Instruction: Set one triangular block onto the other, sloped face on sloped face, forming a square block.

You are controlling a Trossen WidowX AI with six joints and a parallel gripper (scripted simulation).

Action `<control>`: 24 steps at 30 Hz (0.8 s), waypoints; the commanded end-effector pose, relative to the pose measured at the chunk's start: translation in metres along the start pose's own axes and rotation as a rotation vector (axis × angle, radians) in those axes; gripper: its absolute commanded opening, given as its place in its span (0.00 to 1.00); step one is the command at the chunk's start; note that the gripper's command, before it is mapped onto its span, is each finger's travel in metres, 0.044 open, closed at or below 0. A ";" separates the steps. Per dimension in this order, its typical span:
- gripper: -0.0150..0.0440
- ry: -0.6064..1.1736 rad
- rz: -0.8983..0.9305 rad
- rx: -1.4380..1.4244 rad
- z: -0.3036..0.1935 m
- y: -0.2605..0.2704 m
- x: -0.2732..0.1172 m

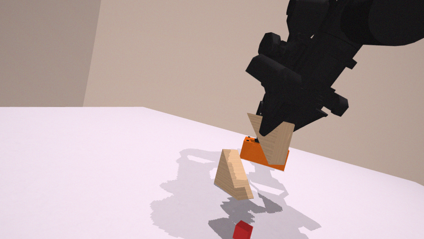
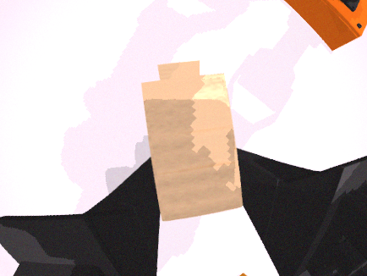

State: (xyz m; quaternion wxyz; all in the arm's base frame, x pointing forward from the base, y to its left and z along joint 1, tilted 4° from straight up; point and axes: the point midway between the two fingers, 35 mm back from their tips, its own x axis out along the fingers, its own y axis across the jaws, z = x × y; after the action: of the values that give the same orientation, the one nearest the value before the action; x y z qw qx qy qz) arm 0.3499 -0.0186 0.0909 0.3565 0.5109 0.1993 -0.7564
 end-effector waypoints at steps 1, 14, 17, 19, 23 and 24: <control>0.25 -0.021 -0.017 0.000 0.002 0.000 0.018; 0.25 -0.034 -0.030 0.003 0.005 -0.004 0.059; 0.25 -0.034 -0.030 0.003 0.005 -0.004 0.060; 0.25 -0.034 -0.028 0.008 0.006 -0.004 0.060; 0.25 -0.036 -0.030 0.007 0.006 -0.004 0.060; 0.25 -0.036 -0.030 0.007 0.006 -0.004 0.060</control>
State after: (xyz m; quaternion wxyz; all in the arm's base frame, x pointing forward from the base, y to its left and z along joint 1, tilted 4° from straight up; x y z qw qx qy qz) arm 0.3304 -0.0392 0.0385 0.3448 0.4970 0.1975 -0.7714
